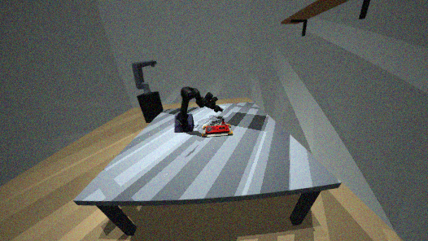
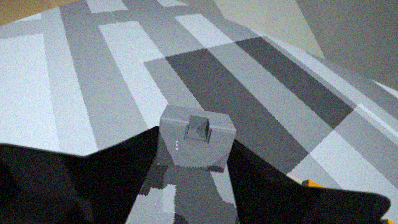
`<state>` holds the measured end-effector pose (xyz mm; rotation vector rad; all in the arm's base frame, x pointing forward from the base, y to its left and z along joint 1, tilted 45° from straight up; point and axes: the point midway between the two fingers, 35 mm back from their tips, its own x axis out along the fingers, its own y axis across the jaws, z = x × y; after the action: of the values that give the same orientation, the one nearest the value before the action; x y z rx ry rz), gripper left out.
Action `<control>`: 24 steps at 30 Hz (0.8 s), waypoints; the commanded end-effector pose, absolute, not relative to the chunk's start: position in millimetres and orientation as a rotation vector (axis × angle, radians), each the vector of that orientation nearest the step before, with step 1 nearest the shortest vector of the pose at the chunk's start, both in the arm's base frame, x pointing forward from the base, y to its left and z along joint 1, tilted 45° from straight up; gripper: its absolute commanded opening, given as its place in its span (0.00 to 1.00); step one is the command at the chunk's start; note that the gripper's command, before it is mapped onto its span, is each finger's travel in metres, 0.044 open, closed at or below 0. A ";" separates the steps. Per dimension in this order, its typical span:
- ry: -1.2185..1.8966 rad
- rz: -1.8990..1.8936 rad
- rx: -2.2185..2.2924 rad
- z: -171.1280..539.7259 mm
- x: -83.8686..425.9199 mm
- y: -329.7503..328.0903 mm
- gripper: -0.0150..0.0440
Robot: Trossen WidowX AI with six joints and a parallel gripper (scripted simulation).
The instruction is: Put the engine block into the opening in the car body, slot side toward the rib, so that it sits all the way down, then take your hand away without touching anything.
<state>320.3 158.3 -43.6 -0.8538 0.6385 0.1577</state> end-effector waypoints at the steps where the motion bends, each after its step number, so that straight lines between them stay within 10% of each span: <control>1: 0.637 0.166 -0.861 -50.4 318.9 153.1 0.25; 24: 0.637 0.166 -0.863 -72.0 319.9 131.7 0.25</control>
<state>322.4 135.7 -65.9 -0.8524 0.6267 0.1583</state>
